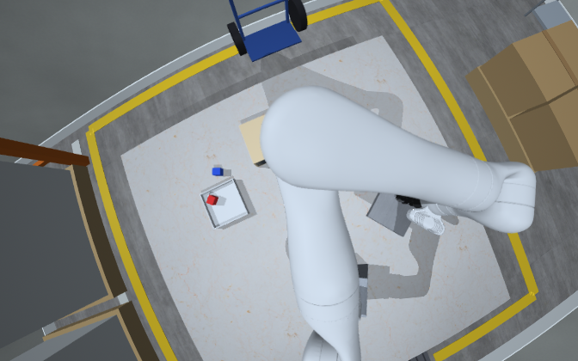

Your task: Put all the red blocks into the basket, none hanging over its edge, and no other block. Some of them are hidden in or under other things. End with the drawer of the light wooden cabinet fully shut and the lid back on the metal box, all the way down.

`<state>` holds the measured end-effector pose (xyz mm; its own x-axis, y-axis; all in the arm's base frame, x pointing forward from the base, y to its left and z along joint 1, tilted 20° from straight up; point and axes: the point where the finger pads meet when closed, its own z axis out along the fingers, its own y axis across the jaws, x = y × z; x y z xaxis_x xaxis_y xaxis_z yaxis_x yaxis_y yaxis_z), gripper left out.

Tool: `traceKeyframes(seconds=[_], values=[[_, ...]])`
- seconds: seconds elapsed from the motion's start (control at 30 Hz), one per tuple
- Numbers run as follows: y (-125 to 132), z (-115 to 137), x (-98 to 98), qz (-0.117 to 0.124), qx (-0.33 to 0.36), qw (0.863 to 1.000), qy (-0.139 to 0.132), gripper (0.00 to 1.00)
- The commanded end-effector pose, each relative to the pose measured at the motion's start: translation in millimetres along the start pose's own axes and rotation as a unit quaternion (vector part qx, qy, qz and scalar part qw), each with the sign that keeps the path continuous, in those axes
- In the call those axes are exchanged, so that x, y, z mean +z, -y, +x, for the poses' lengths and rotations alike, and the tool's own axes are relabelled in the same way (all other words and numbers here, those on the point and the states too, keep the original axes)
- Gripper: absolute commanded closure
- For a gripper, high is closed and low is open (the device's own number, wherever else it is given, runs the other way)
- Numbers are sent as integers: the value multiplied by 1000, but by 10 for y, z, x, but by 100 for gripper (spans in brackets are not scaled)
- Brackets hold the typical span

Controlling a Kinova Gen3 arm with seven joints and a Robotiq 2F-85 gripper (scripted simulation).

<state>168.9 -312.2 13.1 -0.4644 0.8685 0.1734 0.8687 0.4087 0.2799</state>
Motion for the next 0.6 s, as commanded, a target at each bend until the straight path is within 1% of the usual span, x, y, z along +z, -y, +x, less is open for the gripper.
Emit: traceKeyframes(seconds=[0.0,0.07,0.1,0.17,0.57], values=[[417,558,-2,-3,53,999,2,90],[417,558,-2,-3,53,999,2,90],[559,790,5,-4,60,998,2,90],[586,883,12,-5,68,998,1,90],[593,914,15,-6,71,997,0,90]])
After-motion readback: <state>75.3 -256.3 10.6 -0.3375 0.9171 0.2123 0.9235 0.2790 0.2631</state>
